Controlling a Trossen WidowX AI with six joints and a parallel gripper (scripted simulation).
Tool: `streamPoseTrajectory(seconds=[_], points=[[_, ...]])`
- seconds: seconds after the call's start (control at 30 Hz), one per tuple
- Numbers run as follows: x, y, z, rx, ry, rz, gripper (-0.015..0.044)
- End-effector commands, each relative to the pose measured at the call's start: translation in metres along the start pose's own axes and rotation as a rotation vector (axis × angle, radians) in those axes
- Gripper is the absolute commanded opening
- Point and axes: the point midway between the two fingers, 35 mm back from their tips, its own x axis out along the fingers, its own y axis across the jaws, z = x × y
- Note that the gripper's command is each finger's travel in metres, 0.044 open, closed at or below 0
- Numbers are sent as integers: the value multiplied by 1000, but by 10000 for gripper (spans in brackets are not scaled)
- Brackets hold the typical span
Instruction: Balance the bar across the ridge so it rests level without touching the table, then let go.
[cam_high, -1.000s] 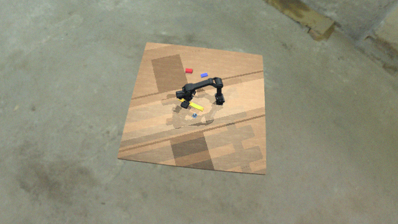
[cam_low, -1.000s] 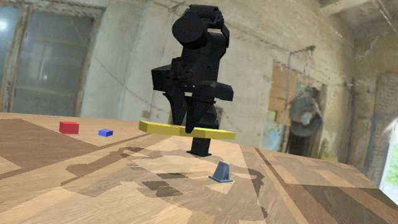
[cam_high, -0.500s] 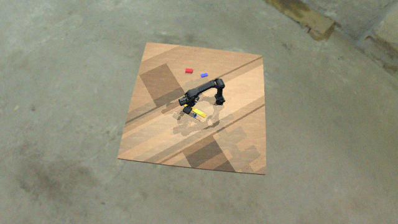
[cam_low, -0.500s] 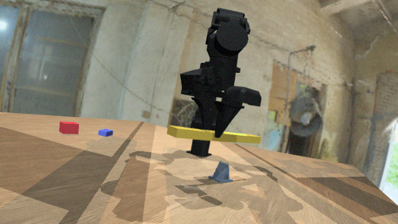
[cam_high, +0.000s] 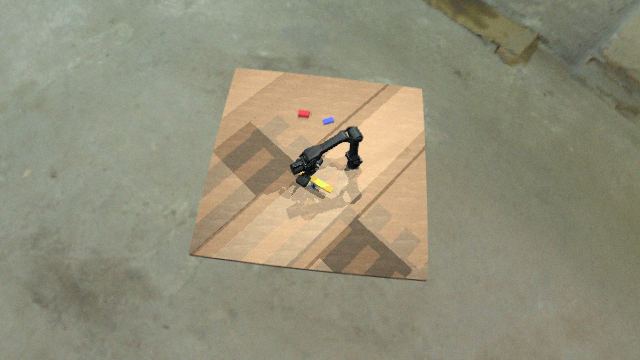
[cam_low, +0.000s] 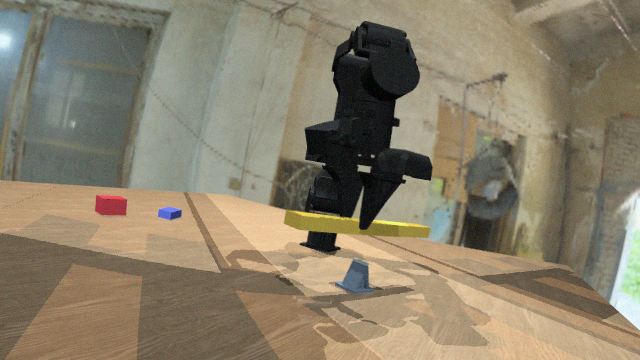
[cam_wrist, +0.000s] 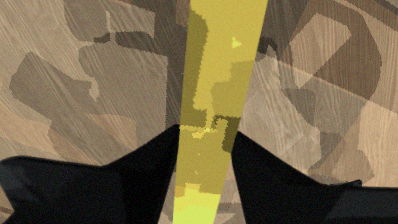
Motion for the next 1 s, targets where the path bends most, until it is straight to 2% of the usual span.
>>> streamPoseTrajectory(seconds=[0.0, 0.53, 0.97], points=[[6, -1, -1, 3, 0, 0, 0], [32, -2, -1, 4, -1, 0, 0], [32, -3, 0, 4, -1, 0, 0]])
